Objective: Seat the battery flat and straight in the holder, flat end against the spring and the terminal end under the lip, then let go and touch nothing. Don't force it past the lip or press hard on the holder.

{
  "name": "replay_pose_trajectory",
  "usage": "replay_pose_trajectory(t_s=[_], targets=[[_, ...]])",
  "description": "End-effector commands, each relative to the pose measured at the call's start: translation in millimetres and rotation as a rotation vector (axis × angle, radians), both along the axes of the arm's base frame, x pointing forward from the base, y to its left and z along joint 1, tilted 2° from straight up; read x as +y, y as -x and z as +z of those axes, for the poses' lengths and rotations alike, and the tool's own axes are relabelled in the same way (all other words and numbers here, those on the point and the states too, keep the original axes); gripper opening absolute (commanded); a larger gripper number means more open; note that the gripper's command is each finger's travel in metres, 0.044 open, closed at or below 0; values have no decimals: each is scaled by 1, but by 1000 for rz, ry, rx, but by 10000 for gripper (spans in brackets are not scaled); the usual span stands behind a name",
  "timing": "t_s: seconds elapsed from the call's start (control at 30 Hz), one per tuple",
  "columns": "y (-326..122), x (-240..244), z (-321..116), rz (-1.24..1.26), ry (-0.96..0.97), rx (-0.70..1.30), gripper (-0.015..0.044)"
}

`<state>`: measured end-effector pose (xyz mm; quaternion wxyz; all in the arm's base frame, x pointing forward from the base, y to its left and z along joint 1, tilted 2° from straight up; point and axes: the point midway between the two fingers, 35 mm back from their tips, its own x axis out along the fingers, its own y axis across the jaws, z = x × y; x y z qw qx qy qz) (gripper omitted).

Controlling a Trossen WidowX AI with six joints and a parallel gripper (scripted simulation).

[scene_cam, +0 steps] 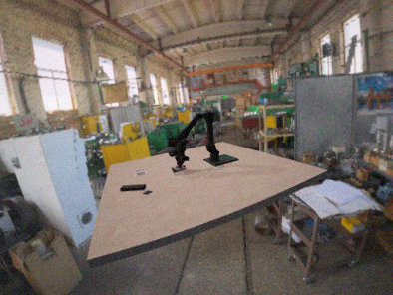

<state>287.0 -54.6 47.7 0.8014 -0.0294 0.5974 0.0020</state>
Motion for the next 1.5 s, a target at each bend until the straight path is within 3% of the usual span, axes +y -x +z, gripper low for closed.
replay_pose_trajectory(t_s=[0.0, 1.47], targets=[[2, 0, -4, -8, 1, 40, 71], [-7, 0, -7, -6, 6, 290, 71]])
